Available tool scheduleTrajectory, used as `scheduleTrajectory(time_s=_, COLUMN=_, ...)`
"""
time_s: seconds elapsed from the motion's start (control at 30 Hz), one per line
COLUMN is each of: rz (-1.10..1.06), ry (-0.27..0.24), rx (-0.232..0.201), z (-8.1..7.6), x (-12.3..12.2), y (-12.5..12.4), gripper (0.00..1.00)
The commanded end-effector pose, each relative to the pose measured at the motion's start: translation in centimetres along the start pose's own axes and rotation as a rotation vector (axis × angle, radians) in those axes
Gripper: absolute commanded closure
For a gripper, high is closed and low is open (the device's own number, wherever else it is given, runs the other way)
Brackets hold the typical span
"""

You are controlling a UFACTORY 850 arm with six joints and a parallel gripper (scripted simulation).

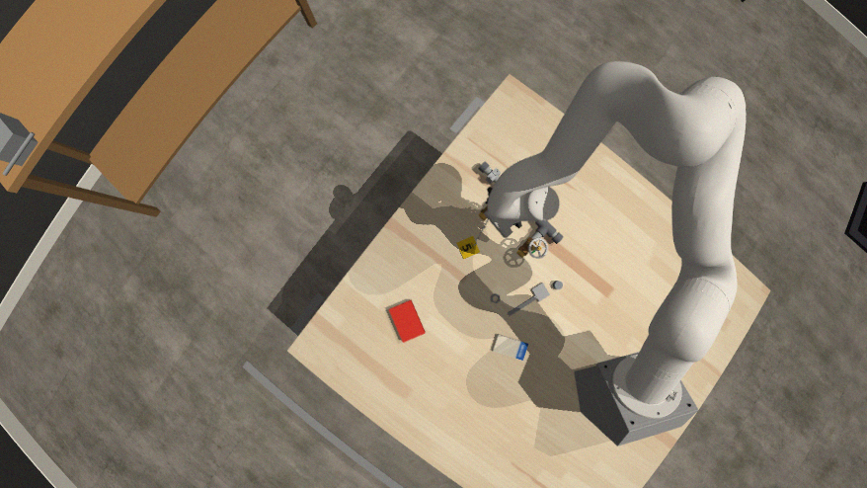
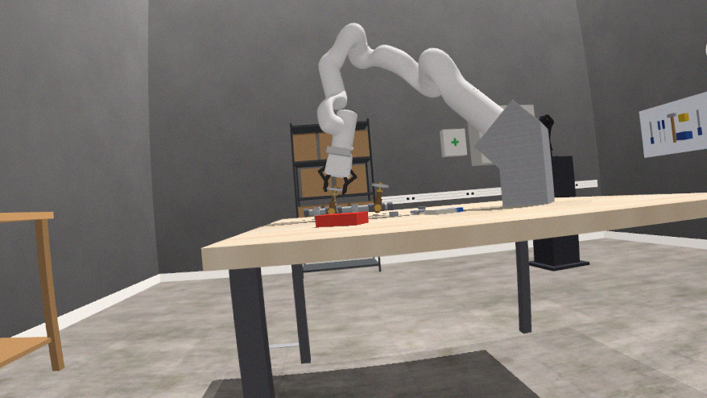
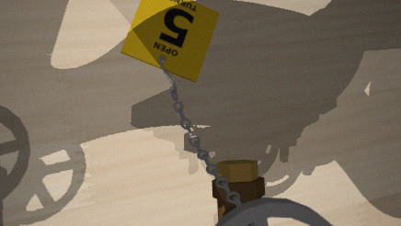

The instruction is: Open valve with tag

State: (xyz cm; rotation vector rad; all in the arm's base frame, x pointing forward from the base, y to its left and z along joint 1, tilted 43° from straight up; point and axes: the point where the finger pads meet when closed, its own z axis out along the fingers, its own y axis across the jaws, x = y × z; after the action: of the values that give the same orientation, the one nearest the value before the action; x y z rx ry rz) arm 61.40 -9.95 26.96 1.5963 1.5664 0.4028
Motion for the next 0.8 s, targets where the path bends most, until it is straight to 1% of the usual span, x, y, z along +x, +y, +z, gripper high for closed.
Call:
scheduleTrajectory(time_s=0.0, rz=-0.074, ry=-0.039, rx=0.032, z=-0.02, x=0.01, y=0.05, gripper=1.0)
scheduleTrajectory(time_s=0.2, rz=-0.085, ry=-0.039, rx=0.032, z=-0.02, x=0.01, y=0.05, gripper=1.0)
scheduleTrajectory(time_s=0.23, rz=-0.085, ry=-0.039, rx=0.032, z=-0.02, x=0.01, y=0.05, gripper=0.0)
scheduleTrajectory(time_s=0.77, rz=-0.085, ry=-0.039, rx=0.032, z=-0.02, x=0.01, y=0.05, gripper=0.0)
